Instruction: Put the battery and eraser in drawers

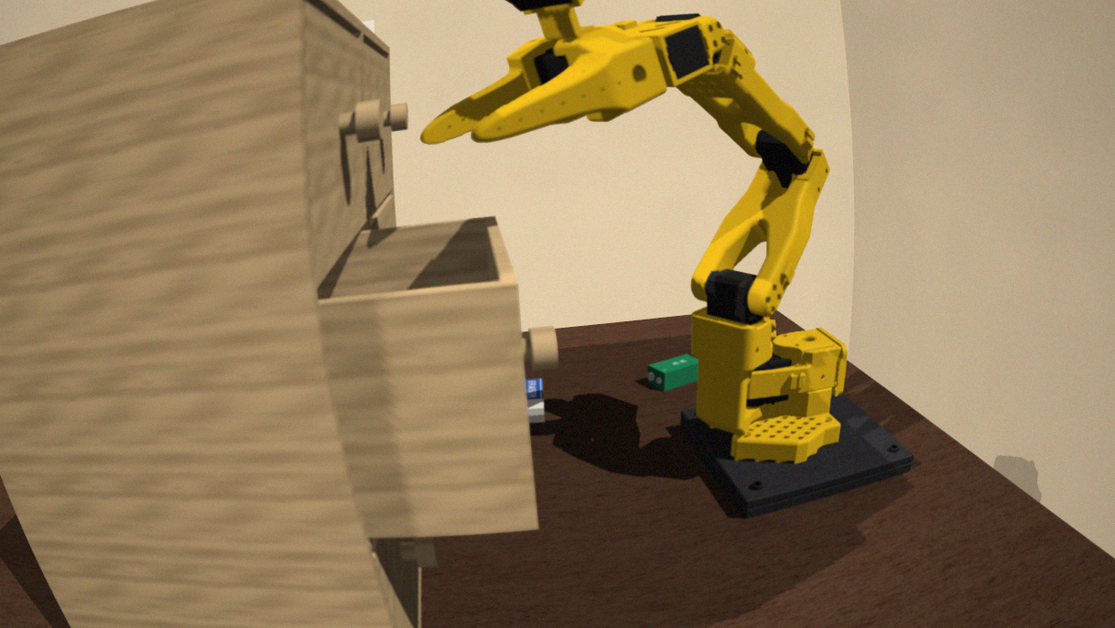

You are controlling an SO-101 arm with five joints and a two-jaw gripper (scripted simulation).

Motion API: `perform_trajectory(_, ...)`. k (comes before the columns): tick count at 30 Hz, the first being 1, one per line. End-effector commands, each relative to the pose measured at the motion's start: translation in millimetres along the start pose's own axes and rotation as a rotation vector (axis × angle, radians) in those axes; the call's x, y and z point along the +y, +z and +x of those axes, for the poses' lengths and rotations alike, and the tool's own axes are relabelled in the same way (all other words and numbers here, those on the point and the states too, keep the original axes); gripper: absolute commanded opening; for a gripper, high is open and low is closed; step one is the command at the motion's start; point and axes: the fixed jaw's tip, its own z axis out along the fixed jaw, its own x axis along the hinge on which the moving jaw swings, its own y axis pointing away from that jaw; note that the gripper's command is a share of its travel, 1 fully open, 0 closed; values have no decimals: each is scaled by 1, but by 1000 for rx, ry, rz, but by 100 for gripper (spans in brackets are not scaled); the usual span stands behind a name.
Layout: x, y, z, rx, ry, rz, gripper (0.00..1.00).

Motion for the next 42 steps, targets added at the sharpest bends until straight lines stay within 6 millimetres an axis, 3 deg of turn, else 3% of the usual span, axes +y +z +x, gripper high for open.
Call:
perform_trajectory(1,0,-8,4,10,1,1,23)
perform_trajectory(11,-1,-29,11,11,0,3,23)
perform_trajectory(19,-1,-29,11,11,0,3,23)
perform_trajectory(34,67,-56,45,10,-106,-368,22)
perform_trajectory(42,80,-65,55,11,-132,-460,22)
